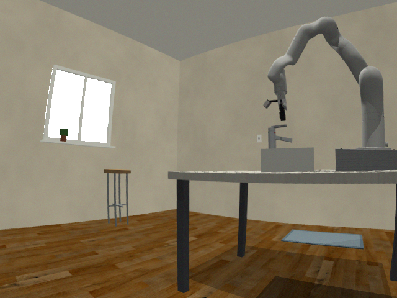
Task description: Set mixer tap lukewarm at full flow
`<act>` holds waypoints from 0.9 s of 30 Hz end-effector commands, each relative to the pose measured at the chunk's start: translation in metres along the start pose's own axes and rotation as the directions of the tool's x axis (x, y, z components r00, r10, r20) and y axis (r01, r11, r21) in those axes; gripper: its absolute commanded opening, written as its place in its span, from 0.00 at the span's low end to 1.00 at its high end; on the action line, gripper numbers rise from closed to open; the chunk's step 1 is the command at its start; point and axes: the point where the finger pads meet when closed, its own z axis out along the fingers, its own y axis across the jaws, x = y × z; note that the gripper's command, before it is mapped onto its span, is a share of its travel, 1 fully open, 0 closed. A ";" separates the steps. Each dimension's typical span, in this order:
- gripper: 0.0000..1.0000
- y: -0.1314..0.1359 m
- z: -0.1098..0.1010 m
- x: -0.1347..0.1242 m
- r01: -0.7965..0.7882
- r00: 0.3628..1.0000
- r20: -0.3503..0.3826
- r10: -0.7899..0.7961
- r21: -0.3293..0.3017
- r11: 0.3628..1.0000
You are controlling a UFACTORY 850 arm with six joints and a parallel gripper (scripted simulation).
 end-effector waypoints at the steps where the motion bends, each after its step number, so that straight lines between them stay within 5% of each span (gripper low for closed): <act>1: 0.72 0.000 -0.004 0.001 0.000 1.000 -0.002 0.000 -0.001 1.000; 13: 0.72 0.000 -0.013 0.001 0.000 1.000 -0.002 0.000 -0.001 1.000; 14: 0.00 0.000 -0.013 0.001 0.000 1.000 -0.002 0.000 -0.001 1.000; 27: 0.00 0.000 -0.013 0.001 0.000 1.000 -0.002 0.000 -0.001 1.000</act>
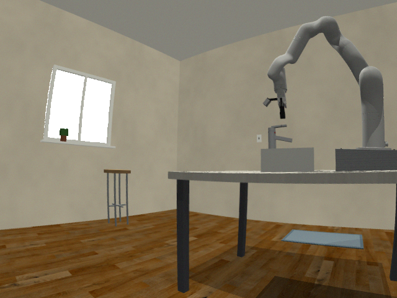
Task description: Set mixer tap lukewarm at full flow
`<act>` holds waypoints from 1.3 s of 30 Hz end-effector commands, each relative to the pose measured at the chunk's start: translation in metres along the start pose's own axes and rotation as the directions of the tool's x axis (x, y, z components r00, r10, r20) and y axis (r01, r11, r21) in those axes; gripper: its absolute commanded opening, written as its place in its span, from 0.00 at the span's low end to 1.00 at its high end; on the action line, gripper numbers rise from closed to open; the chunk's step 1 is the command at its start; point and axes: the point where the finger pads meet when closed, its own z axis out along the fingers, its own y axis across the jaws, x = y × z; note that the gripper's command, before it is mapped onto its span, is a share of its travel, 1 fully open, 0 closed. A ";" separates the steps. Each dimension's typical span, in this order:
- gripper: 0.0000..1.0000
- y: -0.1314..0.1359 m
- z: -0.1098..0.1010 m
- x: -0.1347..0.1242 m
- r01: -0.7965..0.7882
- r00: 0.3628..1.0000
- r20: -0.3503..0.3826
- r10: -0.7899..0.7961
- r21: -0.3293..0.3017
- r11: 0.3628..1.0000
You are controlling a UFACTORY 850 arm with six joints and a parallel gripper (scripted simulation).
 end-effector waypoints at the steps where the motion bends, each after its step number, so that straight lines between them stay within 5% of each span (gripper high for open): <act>1: 0.00 0.000 -0.001 0.001 0.000 1.000 -0.002 0.000 -0.001 1.000; 28: 0.00 0.000 -0.001 0.001 0.017 1.000 -0.002 -0.017 -0.001 1.000; 39: 0.00 0.000 -0.003 0.001 0.298 0.955 -0.002 -0.298 -0.001 0.955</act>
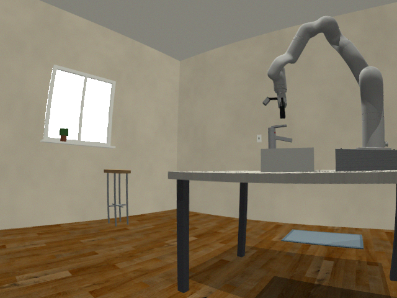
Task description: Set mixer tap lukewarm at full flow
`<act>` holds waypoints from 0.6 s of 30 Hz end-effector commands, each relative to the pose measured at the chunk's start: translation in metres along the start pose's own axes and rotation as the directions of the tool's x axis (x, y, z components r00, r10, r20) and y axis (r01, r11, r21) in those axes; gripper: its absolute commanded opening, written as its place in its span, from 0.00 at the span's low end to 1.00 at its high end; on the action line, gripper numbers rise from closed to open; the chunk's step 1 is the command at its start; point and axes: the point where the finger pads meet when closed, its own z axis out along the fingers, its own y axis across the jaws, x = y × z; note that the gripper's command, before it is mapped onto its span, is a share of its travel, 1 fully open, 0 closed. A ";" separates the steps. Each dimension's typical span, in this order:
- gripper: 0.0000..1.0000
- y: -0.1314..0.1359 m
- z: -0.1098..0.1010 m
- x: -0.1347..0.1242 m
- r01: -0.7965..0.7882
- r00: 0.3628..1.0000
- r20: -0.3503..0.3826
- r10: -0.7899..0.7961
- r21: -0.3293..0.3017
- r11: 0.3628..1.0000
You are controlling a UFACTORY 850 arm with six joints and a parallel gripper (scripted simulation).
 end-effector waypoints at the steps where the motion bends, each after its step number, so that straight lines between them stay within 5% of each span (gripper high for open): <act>1: 0.00 0.000 -0.002 0.001 0.171 0.985 -0.005 -0.171 0.003 0.985; 7: 0.00 0.000 -0.004 0.001 0.386 0.923 -0.006 -0.386 0.002 0.923; 18: 0.00 0.000 -0.009 0.000 0.845 0.534 0.011 -0.845 -0.008 0.534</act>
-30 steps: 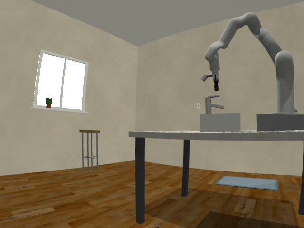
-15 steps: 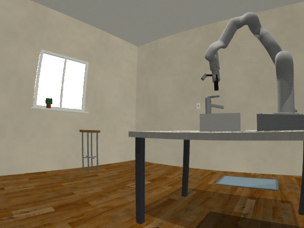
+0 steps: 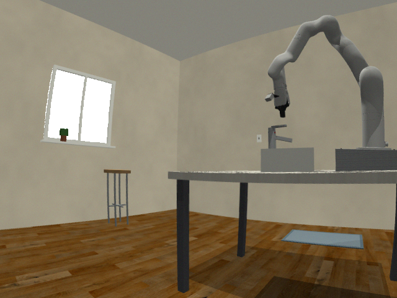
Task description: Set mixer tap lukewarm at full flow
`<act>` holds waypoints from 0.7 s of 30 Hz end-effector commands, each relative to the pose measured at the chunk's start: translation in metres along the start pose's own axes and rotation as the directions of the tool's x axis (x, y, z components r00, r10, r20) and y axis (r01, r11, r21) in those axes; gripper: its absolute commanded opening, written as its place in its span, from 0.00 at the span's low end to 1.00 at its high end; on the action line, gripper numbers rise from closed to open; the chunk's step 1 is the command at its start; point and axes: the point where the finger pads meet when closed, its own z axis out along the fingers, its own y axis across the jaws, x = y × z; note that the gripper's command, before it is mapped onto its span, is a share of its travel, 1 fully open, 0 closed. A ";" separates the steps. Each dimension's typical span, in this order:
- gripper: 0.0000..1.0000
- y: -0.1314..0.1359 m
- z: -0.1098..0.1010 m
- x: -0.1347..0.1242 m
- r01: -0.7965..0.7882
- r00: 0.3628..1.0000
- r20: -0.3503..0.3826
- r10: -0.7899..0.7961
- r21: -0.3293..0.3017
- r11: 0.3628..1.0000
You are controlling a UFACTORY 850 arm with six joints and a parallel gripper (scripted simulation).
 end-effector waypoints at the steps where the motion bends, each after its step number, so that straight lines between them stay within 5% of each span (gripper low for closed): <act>1: 0.00 0.001 -0.003 0.000 0.222 0.975 -0.026 -0.222 0.001 0.975; 8: 0.00 0.001 -0.006 0.000 0.562 0.827 -0.012 -0.562 -0.011 0.827; 17: 0.00 0.001 -0.011 -0.001 0.883 0.470 0.015 -0.883 -0.010 0.470; 19: 0.00 0.001 -0.011 -0.001 0.883 0.470 0.015 -0.883 -0.010 0.470; 20: 0.00 0.001 -0.011 -0.001 0.945 0.326 0.017 -0.945 -0.008 0.326; 21: 0.00 0.001 -0.012 -0.001 0.958 0.288 0.019 -0.957 -0.007 0.288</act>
